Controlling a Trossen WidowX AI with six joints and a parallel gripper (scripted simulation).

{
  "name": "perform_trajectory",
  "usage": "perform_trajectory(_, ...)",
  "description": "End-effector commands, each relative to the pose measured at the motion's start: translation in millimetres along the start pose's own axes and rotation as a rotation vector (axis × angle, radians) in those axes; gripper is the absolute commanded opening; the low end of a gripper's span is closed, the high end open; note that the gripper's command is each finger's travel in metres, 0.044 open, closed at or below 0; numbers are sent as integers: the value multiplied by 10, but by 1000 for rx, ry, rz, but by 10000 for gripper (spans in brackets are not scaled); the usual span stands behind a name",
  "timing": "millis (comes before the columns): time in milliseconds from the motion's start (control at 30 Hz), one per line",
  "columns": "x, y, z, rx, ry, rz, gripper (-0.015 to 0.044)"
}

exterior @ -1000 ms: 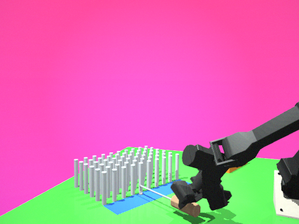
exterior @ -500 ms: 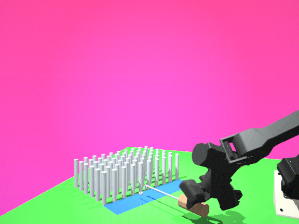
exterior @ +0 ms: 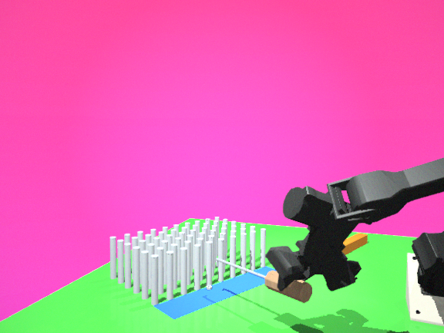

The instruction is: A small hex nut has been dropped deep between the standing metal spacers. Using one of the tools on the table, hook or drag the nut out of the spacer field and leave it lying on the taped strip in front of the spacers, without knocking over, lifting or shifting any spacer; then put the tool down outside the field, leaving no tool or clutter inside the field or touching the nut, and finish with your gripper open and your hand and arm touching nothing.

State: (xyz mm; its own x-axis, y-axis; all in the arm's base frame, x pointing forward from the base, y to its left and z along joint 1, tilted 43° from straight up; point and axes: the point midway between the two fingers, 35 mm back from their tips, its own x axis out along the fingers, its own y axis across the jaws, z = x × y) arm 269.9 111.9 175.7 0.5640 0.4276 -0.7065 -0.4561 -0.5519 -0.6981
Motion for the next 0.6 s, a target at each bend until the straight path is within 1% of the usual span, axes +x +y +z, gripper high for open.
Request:
perform_trajectory(0, -138, -48, -123, -5, 4, -1, 0)
perform_trajectory(500, -741, -128, -483, -5, 8, -13, 0)
perform_trajectory(533, -615, -100, -434, 1, 3, -3, 0)
perform_trajectory(567, -604, -83, -467, 8, 8, 4, 0)
